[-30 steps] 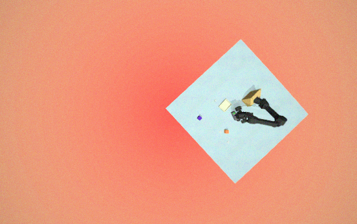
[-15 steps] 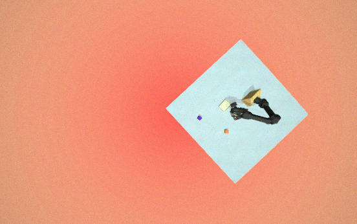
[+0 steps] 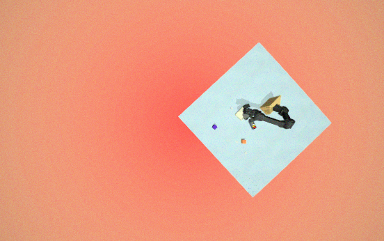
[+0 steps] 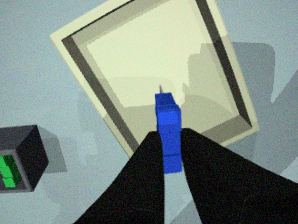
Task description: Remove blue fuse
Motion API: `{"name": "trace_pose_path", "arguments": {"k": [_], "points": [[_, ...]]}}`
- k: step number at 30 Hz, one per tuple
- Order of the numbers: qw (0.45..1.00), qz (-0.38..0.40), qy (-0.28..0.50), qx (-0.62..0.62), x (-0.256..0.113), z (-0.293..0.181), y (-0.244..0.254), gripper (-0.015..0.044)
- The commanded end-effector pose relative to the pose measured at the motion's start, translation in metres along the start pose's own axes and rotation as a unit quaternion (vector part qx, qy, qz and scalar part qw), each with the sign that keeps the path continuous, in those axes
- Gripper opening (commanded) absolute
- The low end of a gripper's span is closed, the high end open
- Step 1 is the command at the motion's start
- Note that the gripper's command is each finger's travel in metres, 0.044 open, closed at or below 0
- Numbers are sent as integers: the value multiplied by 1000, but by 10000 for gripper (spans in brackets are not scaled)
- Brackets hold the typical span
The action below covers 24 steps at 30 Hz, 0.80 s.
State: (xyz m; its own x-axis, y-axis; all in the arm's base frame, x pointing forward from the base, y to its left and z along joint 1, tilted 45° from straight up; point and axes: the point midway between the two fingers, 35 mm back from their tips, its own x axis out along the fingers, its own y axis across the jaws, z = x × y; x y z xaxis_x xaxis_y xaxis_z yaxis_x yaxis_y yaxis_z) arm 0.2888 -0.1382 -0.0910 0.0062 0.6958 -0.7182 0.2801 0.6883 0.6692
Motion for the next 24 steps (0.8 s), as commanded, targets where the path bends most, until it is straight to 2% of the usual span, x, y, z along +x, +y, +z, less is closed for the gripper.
{"name": "trace_pose_path", "arguments": {"k": [1,24], "points": [[1000,-1,0,-2,0,1,-8,0],[1000,0,0,-3,34,1,-8,0]]}}
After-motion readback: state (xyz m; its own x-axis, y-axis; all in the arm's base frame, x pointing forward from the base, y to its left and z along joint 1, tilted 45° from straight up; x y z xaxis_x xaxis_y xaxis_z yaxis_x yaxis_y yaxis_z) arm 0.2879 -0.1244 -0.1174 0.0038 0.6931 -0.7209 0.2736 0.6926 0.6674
